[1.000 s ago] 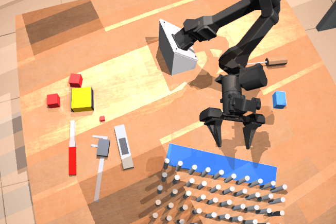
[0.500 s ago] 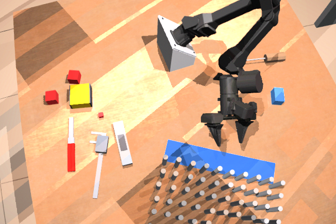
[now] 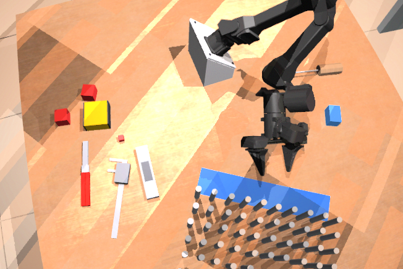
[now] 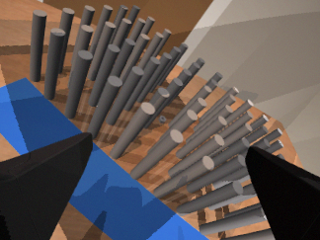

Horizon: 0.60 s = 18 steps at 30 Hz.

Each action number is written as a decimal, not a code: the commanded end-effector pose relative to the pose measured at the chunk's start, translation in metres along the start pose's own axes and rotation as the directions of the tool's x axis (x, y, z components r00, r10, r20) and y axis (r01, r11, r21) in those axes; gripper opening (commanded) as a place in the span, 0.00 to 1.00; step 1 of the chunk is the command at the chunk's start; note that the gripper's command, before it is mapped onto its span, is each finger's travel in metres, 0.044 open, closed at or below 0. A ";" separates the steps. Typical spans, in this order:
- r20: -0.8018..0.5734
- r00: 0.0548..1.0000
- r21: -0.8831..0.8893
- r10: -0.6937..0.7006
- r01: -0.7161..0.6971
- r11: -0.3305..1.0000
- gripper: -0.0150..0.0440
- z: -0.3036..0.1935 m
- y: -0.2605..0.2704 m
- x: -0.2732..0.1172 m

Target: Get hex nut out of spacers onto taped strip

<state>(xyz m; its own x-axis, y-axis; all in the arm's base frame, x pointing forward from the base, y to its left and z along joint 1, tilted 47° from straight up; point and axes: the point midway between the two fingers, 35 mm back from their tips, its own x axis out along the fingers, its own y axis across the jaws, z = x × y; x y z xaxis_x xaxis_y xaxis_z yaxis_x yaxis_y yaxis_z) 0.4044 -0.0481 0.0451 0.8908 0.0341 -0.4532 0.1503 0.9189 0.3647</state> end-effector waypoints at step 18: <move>-0.048 0.997 0.148 0.058 -0.050 0.988 1.00 0.004 0.030 0.004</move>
<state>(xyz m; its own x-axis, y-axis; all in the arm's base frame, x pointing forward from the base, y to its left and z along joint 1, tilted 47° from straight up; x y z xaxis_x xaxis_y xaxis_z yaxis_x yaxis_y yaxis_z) 0.4036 -0.0402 0.0422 0.8750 0.0556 -0.4809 0.1708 0.8941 0.4141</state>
